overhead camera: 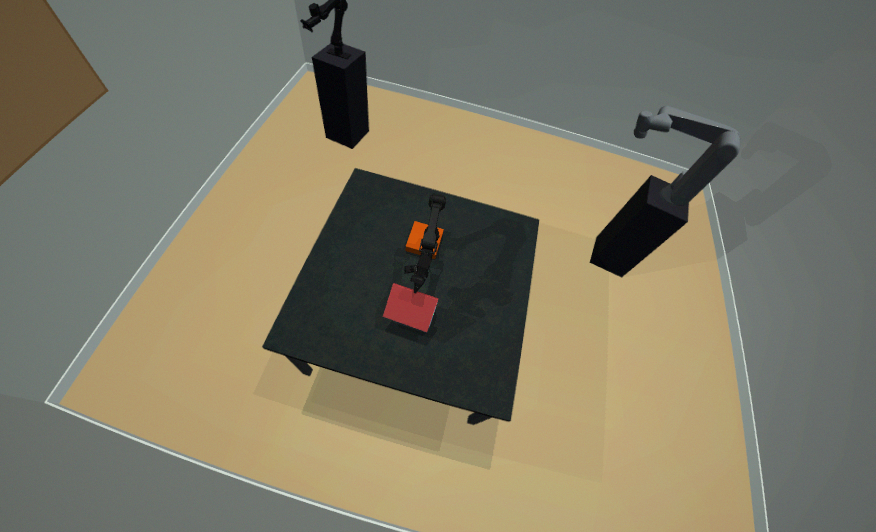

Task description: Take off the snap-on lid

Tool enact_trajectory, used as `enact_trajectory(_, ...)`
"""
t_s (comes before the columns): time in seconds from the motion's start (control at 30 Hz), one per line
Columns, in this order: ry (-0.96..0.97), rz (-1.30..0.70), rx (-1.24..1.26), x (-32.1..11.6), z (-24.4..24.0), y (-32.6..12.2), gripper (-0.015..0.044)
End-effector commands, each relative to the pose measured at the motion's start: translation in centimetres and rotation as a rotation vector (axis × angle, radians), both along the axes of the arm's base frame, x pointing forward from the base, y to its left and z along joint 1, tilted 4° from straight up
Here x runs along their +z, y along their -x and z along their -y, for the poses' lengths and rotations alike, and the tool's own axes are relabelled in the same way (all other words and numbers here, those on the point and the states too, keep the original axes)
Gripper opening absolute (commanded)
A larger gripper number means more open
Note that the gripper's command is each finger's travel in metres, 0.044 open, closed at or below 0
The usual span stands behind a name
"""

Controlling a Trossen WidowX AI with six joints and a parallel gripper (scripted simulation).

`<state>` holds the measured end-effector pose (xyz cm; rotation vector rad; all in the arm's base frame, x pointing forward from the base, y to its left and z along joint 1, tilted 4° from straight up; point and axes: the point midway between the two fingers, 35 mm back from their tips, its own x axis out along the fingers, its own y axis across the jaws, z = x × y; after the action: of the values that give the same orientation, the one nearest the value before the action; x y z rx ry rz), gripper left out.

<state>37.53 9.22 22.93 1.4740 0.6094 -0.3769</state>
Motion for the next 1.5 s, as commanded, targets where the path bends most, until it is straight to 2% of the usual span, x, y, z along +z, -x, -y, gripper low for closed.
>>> enact_trajectory(0.0, -0.004, 0.026, 0.005, 0.8, 0.8, -0.1, 0.0)
enact_trajectory(1.47, 0.005, 0.026, 0.005, 0.6, 9.6, -0.4, 0.0)
